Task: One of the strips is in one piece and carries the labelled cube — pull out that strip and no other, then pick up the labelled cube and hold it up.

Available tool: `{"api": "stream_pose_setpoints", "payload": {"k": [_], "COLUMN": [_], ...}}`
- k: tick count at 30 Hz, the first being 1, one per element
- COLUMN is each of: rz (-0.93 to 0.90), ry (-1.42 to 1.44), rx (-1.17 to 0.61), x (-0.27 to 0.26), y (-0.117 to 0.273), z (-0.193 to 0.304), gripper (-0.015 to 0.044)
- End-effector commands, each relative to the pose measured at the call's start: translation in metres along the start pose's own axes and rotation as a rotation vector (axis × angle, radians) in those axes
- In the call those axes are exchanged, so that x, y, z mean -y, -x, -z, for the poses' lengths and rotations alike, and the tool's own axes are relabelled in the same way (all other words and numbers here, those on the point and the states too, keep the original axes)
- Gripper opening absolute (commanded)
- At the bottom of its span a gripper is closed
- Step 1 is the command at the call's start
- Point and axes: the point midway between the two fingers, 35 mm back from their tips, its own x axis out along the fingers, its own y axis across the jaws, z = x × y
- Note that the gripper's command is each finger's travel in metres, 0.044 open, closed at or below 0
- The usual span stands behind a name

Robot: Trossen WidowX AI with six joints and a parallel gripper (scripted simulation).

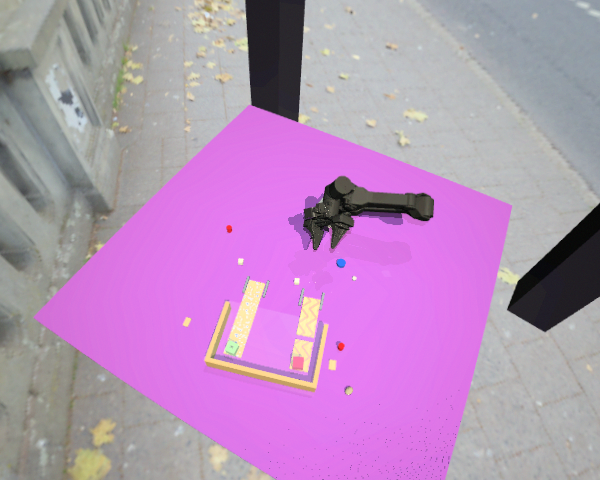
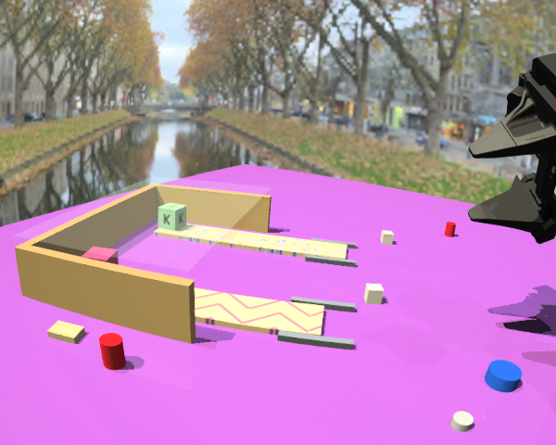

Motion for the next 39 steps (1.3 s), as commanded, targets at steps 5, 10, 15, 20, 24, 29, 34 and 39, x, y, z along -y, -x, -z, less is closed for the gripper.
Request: {"api": "stream_pose_setpoints", "payload": {"k": [5, 10, 15, 20, 24, 29, 34, 39], "rz": [0.048, 0.100, 0.205, 0.266, 0.275, 0.275, 0.275, 0.288], "ry": [0.060, 0.219, 0.483, 0.728, 0.772, 0.772, 0.772, 0.771], "rx": [0.033, 0.034, 0.033, -0.060, -0.080, -0.080, -0.080, -0.093], "x": [-0.005, -0.016, -0.025, -0.030, -0.030, -0.030, -0.030, -0.029], "y": [-0.007, -0.016, -0.031, -0.053, -0.057, -0.057, -0.057, -0.060], "z": [-0.018, -0.043, -0.089, -0.114, -0.118, -0.118, -0.118, -0.122], "gripper": [0.0400, 0.0400, 0.0400, 0.0400, 0.0400, 0.0400, 0.0400, 0.0348]}}
